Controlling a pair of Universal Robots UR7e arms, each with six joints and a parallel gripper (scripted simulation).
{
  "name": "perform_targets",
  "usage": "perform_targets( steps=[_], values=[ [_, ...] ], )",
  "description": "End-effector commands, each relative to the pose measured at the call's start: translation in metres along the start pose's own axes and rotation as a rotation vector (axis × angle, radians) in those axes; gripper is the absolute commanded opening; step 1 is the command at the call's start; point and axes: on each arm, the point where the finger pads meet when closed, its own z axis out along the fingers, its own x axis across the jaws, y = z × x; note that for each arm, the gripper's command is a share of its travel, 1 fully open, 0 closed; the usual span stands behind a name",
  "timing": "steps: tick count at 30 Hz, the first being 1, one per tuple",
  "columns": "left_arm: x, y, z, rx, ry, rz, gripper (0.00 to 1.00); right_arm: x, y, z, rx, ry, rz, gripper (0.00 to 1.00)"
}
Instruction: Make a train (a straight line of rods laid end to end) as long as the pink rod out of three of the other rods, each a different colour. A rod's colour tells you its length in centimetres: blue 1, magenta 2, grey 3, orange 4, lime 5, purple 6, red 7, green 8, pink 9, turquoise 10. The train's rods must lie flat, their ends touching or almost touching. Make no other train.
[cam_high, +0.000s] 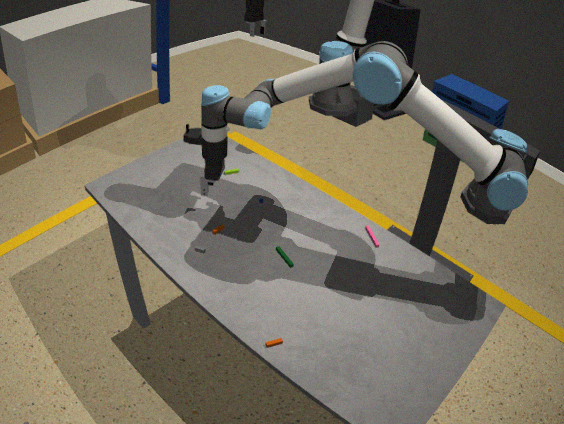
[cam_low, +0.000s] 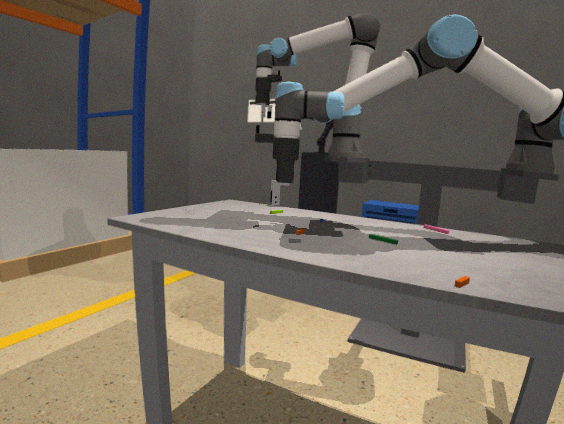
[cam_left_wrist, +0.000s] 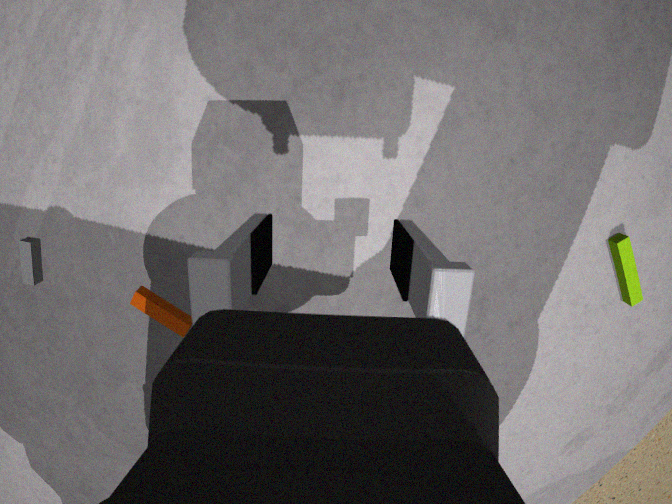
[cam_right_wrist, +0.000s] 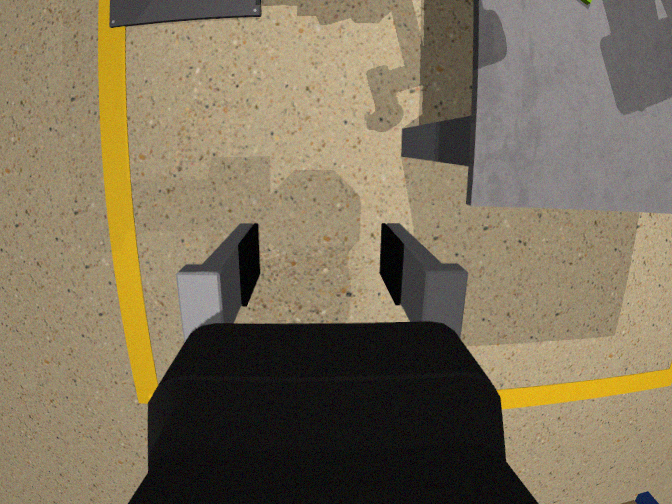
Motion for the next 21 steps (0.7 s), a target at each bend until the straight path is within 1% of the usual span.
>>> perform_targets(
  steps=[1,5,7,21],
  values=[
    [-0.018,0.001,-0.002,0.005,-0.001,-0.157,1.00,0.000,0.001,-0.001,-0.002,0.001,0.000,1.00],
    [-0.043,0.005,-0.002,0.006,0.000,-0.350,1.00,0.000,0.001,-0.001,-0.002,0.001,0.000,1.00],
    [-0.043,0.005,-0.002,0.006,0.000,-0.350,1.00,0.000,0.001,-0.001,-0.002,0.001,0.000,1.00],
    [-0.127,0.032,-0.002,0.006,0.002,-1.038,1.00,0.000,0.001,-0.001,-0.002,0.001,0.000,1.00]
  ],
)
